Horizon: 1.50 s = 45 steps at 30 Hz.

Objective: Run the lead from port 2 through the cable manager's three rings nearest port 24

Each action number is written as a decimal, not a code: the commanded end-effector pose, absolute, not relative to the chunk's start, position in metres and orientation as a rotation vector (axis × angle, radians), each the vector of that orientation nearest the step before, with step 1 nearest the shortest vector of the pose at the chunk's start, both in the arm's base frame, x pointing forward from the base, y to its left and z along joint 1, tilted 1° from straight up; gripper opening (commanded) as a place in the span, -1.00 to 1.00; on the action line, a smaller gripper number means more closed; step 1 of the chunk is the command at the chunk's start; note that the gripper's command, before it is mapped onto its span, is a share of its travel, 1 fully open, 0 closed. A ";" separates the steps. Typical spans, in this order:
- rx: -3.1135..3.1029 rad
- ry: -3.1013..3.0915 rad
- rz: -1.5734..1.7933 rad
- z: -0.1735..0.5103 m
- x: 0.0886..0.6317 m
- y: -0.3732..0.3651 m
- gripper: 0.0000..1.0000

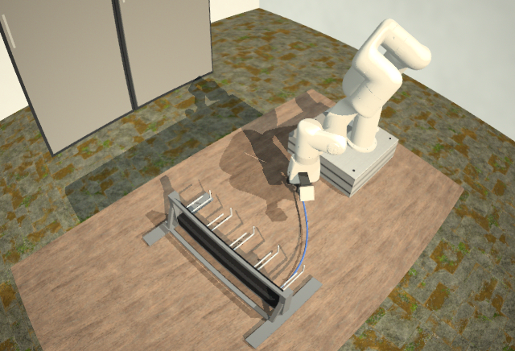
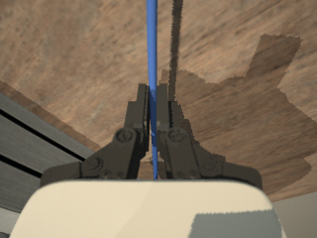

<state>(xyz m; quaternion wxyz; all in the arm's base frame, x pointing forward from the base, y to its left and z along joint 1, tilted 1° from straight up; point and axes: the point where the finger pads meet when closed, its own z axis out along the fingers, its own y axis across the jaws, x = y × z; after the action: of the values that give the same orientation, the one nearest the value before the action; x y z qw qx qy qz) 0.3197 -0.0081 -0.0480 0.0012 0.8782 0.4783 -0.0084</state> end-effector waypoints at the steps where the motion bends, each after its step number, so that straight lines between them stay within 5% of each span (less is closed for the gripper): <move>1: 2.756 1.500 -0.024 -0.045 0.321 -0.008 -1.00; 26: 2.728 1.557 -0.020 -0.033 0.338 -0.013 -1.00; 45: 2.331 2.107 -0.024 0.048 0.515 -0.082 -1.00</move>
<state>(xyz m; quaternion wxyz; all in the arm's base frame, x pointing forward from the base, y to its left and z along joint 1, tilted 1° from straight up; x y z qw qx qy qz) 0.4792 -0.0715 0.0358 0.0101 0.7678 0.6405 -0.0060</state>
